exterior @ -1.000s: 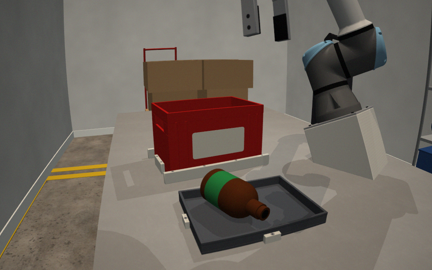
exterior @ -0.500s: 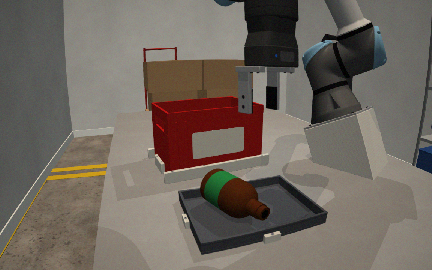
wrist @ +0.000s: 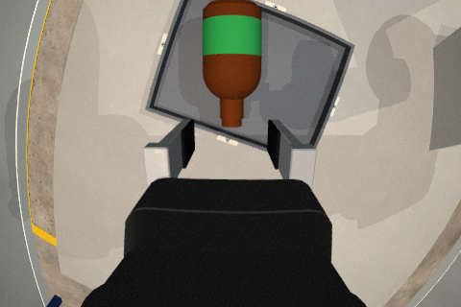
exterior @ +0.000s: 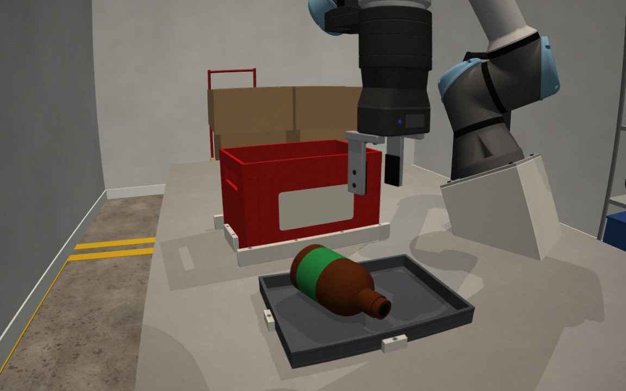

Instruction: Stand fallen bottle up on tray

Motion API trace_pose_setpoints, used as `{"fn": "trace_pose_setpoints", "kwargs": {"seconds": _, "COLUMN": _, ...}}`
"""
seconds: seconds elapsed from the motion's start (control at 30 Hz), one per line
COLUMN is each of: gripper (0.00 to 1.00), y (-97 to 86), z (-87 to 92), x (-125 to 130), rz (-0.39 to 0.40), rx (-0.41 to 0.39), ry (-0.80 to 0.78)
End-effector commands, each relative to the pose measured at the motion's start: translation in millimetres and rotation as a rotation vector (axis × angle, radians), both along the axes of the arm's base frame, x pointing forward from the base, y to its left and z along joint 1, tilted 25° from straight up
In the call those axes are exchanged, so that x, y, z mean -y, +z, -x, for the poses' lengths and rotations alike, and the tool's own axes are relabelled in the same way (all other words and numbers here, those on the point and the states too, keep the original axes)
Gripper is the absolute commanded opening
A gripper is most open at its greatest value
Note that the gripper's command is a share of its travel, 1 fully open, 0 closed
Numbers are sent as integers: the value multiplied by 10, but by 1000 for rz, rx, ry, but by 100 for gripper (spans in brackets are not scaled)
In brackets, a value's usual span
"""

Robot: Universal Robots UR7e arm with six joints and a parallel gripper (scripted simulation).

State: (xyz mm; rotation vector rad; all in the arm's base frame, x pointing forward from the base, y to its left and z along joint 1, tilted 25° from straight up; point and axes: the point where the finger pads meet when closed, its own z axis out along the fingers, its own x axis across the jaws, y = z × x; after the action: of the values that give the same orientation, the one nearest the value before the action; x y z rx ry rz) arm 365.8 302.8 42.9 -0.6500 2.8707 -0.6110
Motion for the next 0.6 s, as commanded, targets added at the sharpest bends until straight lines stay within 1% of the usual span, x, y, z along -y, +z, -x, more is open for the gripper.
{"fn": "trace_pose_setpoints", "kwargs": {"seconds": 0.0, "gripper": 100, "y": -14, "z": 1, "x": 24, "rz": 1, "rx": 2, "ry": 0}}
{"fn": "trace_pose_setpoints", "kwargs": {"seconds": 0.13, "gripper": 100, "y": -16, "z": 2, "x": 28, "rz": 2, "rx": 2, "ry": 0}}
{"fn": "trace_pose_setpoints", "kwargs": {"seconds": 0.17, "gripper": 0, "y": -16, "z": 2, "x": 28, "rz": 2, "rx": 2, "ry": 0}}
{"fn": "trace_pose_setpoints", "kwargs": {"seconds": 0.57, "gripper": 0, "y": -16, "z": 2, "x": 28, "rz": 2, "rx": 2, "ry": 0}}
